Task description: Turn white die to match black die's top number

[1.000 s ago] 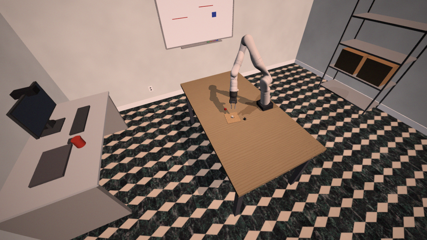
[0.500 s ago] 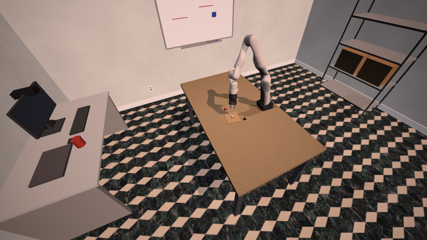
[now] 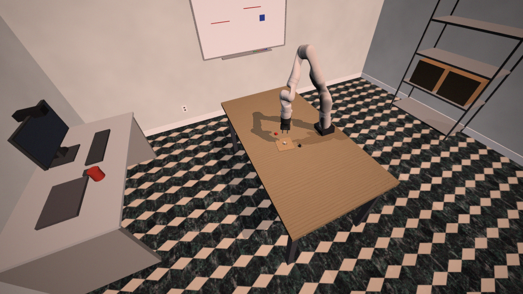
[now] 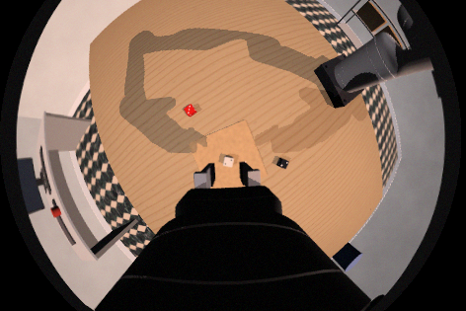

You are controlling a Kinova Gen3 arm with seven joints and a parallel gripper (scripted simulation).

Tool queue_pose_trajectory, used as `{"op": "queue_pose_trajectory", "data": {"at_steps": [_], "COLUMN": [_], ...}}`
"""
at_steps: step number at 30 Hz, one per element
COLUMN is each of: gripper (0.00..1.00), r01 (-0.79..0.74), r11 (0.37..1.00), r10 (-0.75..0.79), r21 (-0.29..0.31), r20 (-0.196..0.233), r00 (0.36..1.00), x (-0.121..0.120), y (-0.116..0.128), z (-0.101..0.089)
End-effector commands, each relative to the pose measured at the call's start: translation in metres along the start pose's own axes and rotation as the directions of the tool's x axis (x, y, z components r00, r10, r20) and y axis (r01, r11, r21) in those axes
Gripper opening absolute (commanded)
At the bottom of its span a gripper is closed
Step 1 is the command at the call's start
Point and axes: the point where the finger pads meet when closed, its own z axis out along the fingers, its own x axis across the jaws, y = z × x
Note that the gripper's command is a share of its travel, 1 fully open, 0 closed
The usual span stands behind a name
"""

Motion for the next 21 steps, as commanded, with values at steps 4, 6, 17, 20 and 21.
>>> {"op": "queue_pose_trajectory", "data": {"at_steps": [4, 6, 17, 20, 21], "gripper": [0.7, 0.7, 0.7, 1.0, 1.0], "r01": [0.025, 0.024, 0.023, 0.023, 0.023], "r11": [1.0, 0.999, 0.999, 0.999, 0.999], "r10": [-0.025, -0.024, -0.023, -0.023, -0.023], "r21": [0.016, 0.025, 0.039, 0.039, 0.039], "r20": [-0.002, -0.001, 0.003, 0.003, 0.003], "r00": [1.0, 1.0, 1.0, 1.0, 1.0], "x": [0.0037, 0.0034, 0.0028, 0.0028, 0.0028], "y": [0.0117, 0.0122, 0.0131, 0.0131, 0.0131], "z": [0.0001, -0.0003, -0.0009, -0.0009, -0.0009]}}
